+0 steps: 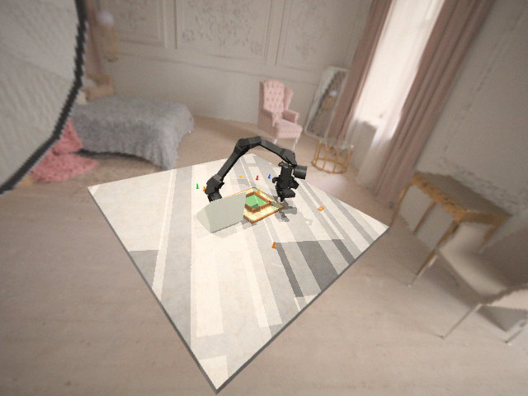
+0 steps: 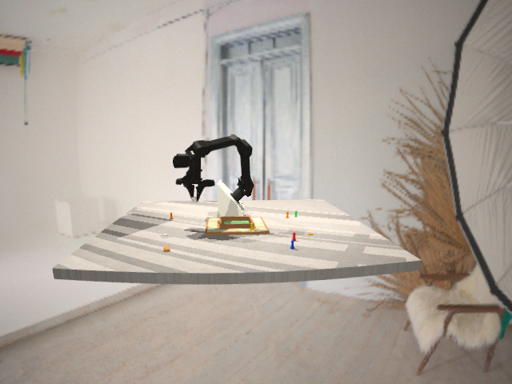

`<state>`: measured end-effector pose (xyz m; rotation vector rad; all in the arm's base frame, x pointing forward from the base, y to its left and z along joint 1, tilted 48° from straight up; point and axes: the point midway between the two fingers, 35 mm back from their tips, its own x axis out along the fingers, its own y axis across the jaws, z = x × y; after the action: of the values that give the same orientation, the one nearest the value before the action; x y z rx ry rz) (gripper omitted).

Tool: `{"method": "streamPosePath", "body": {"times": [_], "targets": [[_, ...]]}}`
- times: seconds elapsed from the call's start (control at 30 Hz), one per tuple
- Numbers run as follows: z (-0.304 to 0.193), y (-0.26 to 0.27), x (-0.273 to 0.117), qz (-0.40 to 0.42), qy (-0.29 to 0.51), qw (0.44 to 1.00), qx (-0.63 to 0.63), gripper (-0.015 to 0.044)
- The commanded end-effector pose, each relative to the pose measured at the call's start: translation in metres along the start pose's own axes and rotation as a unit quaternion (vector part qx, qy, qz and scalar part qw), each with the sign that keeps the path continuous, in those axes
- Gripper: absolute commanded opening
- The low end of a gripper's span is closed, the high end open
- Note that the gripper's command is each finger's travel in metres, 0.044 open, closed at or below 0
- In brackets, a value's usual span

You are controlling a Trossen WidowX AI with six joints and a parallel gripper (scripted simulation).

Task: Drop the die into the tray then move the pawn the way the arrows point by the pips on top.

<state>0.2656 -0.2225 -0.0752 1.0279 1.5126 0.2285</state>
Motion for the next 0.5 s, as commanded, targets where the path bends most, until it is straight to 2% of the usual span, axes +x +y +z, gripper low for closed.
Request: {"method": "streamPosePath", "body": {"times": [0.0,0.47], "targets": [[-0.004,0.021,0.002,0.001,0.000,0.998,0.058,0.0000],[-0.026,0.083,0.011,-0.001,0.001,0.972,0.234,0.0000]]}}
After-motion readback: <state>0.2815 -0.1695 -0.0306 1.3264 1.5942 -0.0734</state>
